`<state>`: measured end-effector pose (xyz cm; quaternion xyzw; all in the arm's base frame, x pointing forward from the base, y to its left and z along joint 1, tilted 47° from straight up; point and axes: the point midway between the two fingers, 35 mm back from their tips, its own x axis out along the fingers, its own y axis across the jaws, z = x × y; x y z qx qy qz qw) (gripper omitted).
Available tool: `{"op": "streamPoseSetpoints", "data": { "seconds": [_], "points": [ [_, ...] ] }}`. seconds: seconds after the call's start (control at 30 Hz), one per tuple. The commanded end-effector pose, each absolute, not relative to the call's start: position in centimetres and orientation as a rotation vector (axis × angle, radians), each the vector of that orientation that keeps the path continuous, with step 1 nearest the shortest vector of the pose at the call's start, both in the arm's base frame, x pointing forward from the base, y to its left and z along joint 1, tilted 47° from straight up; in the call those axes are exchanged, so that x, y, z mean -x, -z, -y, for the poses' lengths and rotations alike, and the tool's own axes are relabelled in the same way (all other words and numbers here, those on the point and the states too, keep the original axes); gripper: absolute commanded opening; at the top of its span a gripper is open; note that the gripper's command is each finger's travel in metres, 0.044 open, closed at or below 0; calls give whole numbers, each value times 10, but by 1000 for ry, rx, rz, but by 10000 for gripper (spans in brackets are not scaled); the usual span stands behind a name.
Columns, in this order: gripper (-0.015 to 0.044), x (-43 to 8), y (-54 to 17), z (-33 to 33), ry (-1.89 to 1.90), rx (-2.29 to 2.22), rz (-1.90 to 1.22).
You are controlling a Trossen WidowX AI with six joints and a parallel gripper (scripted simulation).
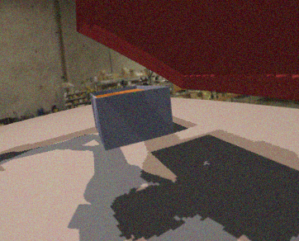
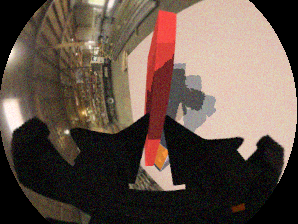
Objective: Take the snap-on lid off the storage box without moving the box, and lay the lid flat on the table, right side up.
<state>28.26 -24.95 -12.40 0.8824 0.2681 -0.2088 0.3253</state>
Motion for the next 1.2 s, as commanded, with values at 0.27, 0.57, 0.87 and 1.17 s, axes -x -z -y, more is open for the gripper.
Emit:
{"op": "streamPoseSetpoints", "data": {
  "seconds": [0.27, 0.57, 0.87, 1.17],
  "points": [
    [0, -284, 130, 243, 540, -2316, -698],
    [0, -284, 135, 238, 539, -2316, -698],
    [0, -284, 140, 233, 539, -2316, -698],
    [0, -285, 145, 228, 539, -2316, -698]
  ]
}}
